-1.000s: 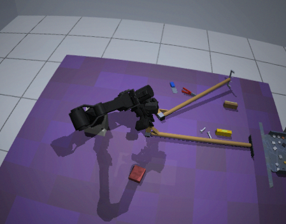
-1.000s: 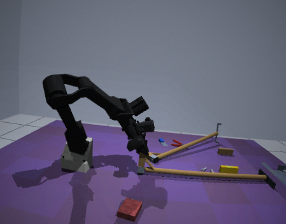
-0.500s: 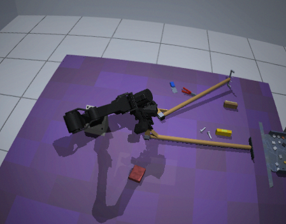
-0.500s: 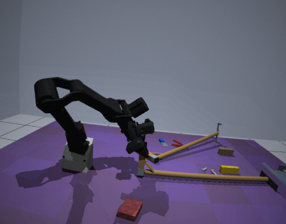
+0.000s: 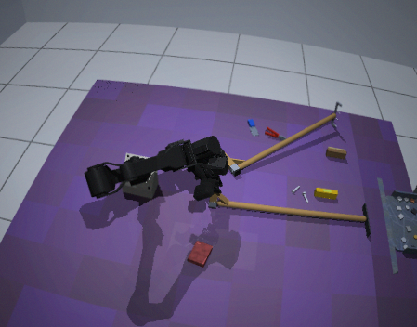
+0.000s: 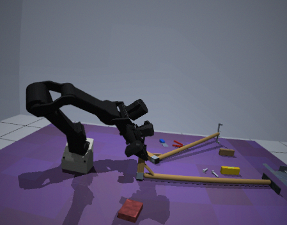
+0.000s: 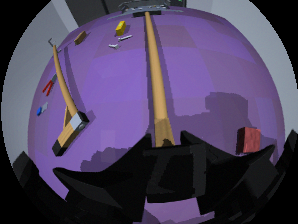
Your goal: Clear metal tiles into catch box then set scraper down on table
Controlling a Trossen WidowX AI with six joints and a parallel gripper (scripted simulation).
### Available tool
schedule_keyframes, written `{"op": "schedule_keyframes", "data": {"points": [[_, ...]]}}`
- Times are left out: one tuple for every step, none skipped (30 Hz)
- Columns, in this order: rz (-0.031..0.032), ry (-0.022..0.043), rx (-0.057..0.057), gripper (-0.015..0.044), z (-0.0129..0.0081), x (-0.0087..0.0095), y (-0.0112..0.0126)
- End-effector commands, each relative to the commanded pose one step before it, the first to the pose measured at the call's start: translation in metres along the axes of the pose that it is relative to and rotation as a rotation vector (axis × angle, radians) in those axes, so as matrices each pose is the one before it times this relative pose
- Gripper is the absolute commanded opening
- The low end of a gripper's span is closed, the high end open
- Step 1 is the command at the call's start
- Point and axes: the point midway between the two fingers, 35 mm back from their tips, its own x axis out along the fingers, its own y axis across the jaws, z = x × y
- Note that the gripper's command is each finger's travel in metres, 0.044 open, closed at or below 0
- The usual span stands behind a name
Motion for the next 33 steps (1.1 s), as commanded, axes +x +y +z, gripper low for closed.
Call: {"op": "schedule_keyframes", "data": {"points": [[0.00209, -0.00443, 0.0008, 0.0000, -0.00025, -0.00043, -0.00287], [-0.00004, -0.00001, 0.0001, 0.0000, 0.00025, 0.00015, -0.00008], [-0.00005, -0.00001, 0.0001, 0.0000, 0.00033, 0.00020, -0.00011], [-0.00006, -0.00001, 0.0002, 0.0000, 0.00041, 0.00025, -0.00013], [-0.00008, -0.00002, 0.0002, 0.0000, 0.00048, 0.00029, -0.00016], [-0.00008, -0.00002, 0.0002, 0.0000, 0.00050, 0.00030, -0.00016], [-0.00008, -0.00002, 0.0002, 0.0000, 0.00050, 0.00030, -0.00017], [-0.00001, 0.00000, 0.0001, 0.0000, 0.00022, 0.00011, -0.00004], [-0.00002, 0.00001, 0.0001, 0.0000, 0.00044, 0.00023, -0.00009], [-0.00003, 0.00001, 0.0002, 0.0000, 0.00066, 0.00033, -0.00013], [-0.00004, 0.00001, 0.0003, 0.0000, 0.00087, 0.00045, -0.00017], [-0.00005, 0.00001, 0.0003, 0.0000, 0.00108, 0.00056, -0.00022], [-0.00007, 0.00000, 0.0004, 0.0000, 0.00125, 0.00066, -0.00025], [-0.00008, -0.00001, 0.0004, 0.0000, 0.00133, 0.00071, -0.00027], [-0.00009, -0.00001, 0.0004, 0.0000, 0.00133, 0.00072, -0.00028], [-0.00010, -0.00002, 0.0004, 0.0000, 0.00133, 0.00073, -0.00028], [-0.00011, -0.00003, 0.0004, 0.0000, 0.00133, 0.00074, -0.00029], [-0.00012, -0.00003, 0.0004, 0.0000, 0.00133, 0.00074, -0.00029], [-0.00013, -0.00004, 0.0004, 0.0000, 0.00132, 0.00075, -0.00029], [-0.00014, -0.00005, 0.0004, 0.0000, 0.00132, 0.00076, -0.00029], [-0.00015, -0.00006, 0.0004, 0.0000, 0.00132, 0.00077, -0.00030], [-0.00016, -0.00007, 0.0004, 0.0000, 0.00131, 0.00078, -0.00030], [-0.00017, -0.00007, 0.0004, 0.0000, 0.00131, 0.00078, -0.00030], [-0.00019, -0.00008, 0.0004, 0.0000, 0.00131, 0.00079, -0.00030], [-0.00020, -0.00009, 0.0004, 0.0000, 0.00130, 0.00080, -0.00030], [-0.00021, -0.00010, 0.0004, 0.0000, 0.00130, 0.00081, -0.00030], [-0.00022, -0.00010, 0.0004, 0.0000, 0.00130, 0.00081, -0.00030], [-0.00023, -0.00011, 0.0004, 0.0000, 0.00129, 0.00082, -0.00030], [-0.00024, -0.00012, 0.0004, 0.0000, 0.00129, 0.00083, -0.00030], [-0.00025, -0.00013, 0.0004, 0.0000, 0.00129, 0.00084, -0.00030], [-0.00026, -0.00013, 0.0004, 0.0000, 0.00128, 0.00085, -0.00029], [-0.00027, -0.00014, 0.0004, 0.0000, 0.00128, 0.00085, -0.00029], [-0.00028, -0.00015, 0.0004, 0.0000, 0.00127, 0.00086, -0.00029]]}}
